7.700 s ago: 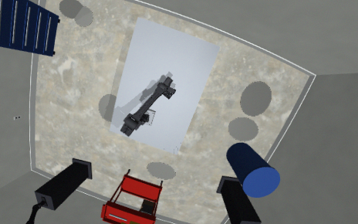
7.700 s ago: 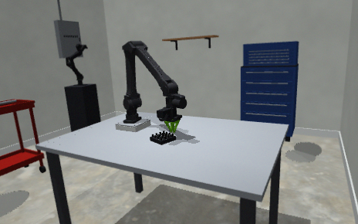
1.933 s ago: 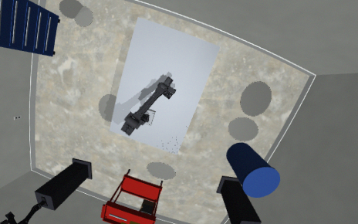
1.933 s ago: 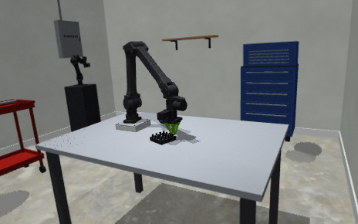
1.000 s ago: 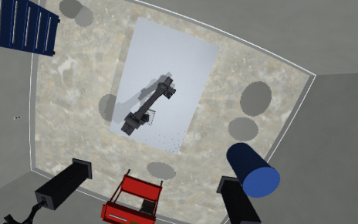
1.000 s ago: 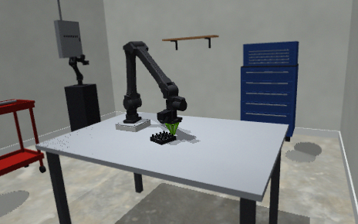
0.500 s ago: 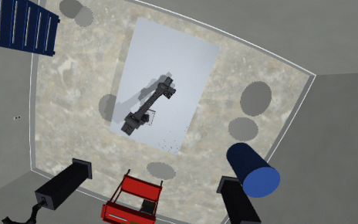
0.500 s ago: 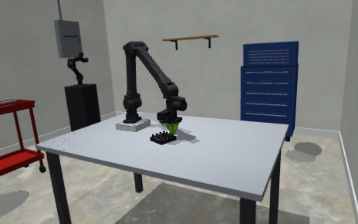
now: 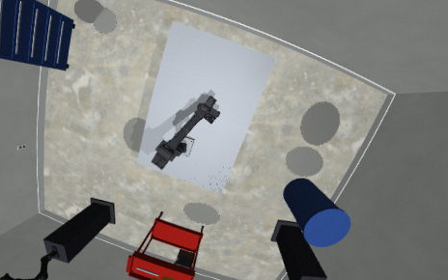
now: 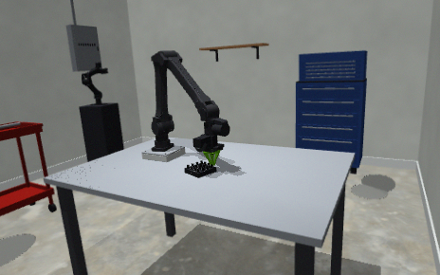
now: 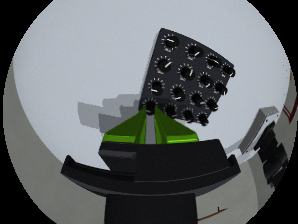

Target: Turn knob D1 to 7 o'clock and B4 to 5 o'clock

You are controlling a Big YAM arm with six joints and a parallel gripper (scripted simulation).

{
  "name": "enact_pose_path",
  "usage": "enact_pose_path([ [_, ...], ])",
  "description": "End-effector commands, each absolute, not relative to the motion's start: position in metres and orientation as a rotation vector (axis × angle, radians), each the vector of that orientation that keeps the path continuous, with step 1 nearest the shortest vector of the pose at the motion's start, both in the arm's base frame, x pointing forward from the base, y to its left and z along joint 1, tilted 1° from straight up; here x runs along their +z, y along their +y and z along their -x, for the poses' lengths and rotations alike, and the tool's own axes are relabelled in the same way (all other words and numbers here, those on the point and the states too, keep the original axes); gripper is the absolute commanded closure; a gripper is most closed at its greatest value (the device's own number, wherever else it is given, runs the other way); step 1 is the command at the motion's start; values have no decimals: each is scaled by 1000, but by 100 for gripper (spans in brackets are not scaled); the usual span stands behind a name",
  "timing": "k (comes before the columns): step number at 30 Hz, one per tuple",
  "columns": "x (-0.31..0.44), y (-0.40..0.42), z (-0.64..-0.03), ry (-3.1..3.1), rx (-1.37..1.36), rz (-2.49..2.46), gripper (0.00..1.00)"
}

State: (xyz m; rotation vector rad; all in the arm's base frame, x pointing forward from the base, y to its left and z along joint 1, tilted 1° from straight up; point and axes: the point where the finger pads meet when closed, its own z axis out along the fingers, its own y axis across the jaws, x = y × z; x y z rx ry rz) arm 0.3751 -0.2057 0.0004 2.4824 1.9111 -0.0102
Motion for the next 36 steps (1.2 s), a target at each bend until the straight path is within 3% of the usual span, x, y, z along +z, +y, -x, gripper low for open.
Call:
enact_pose_path([
  [1,6,-214,-382,1887,1,-2473,91],
  [21,6,-214,-382,2054,-2,-2335,91],
  [36,7,-215,-385,2424,-4,-1935,91],
])
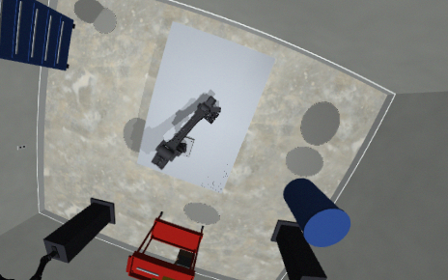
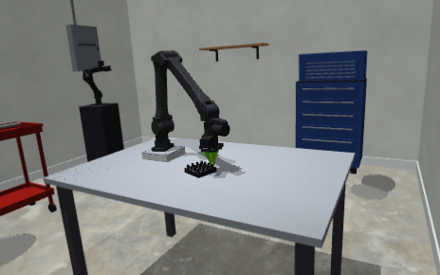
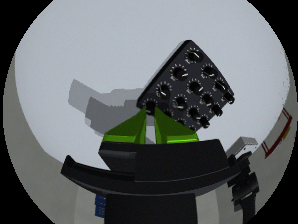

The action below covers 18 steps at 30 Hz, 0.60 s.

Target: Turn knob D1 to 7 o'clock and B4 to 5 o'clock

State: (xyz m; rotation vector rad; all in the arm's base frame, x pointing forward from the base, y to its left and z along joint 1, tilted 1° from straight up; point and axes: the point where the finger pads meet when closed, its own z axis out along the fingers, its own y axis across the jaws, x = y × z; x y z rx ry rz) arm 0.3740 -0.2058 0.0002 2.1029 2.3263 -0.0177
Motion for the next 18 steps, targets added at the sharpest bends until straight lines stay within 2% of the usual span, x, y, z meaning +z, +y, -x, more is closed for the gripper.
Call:
enact_pose_path([
  [1,7,-215,-385,2424,-4,-1935,91],
  [18,8,-214,-387,2737,-12,-1451,91],
])
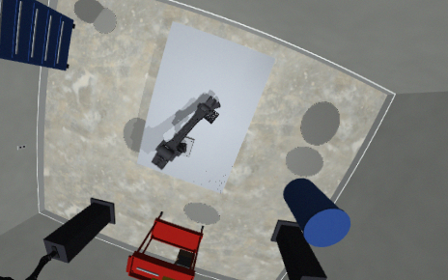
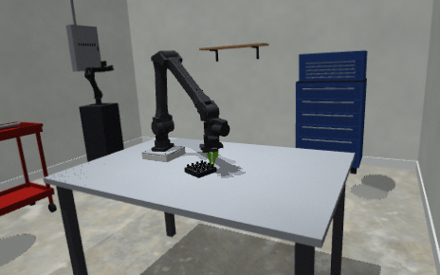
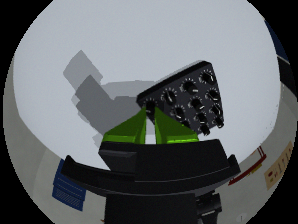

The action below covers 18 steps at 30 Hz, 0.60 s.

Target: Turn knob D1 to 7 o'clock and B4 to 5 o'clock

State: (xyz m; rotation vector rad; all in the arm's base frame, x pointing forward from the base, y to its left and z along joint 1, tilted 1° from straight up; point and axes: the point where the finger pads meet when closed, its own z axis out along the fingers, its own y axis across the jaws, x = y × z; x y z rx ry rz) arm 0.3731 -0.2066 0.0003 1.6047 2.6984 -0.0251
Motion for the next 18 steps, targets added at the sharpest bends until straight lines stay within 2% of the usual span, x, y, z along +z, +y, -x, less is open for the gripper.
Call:
enact_pose_path([
  [1,8,-214,-387,2737,-12,-1451,91],
  [18,8,-212,-388,2847,-17,-1220,91],
])
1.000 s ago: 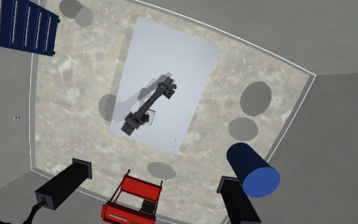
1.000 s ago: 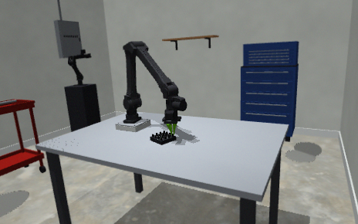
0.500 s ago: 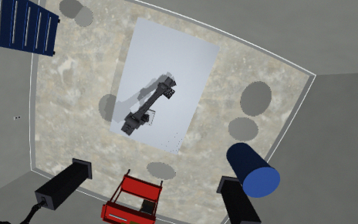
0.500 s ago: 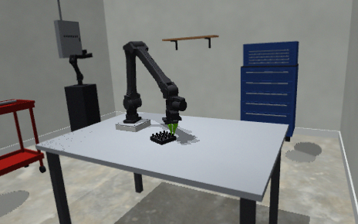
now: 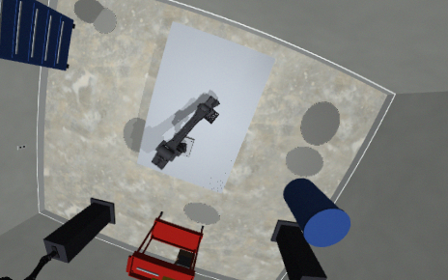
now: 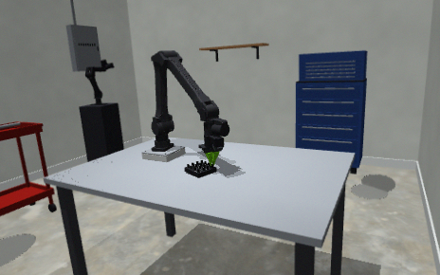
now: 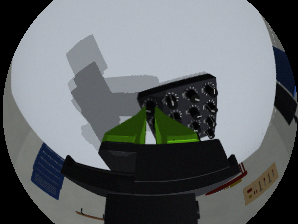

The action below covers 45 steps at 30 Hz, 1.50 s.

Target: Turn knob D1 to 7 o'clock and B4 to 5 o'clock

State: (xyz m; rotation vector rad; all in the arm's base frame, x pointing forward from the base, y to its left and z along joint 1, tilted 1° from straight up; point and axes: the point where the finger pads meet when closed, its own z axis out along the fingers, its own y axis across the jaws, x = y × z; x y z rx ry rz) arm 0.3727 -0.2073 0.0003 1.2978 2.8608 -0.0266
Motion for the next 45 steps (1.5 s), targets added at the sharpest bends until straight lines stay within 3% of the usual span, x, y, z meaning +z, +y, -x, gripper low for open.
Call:
enact_pose_path([
  [1,8,-212,-389,2849,-17,-1215,91],
  [17,8,-212,-389,2851,-18,-1210,91],
  [18,8,-212,-389,2851,-18,-1209,80],
  [45,37,-218,-399,2818,-25,-1197,80],
])
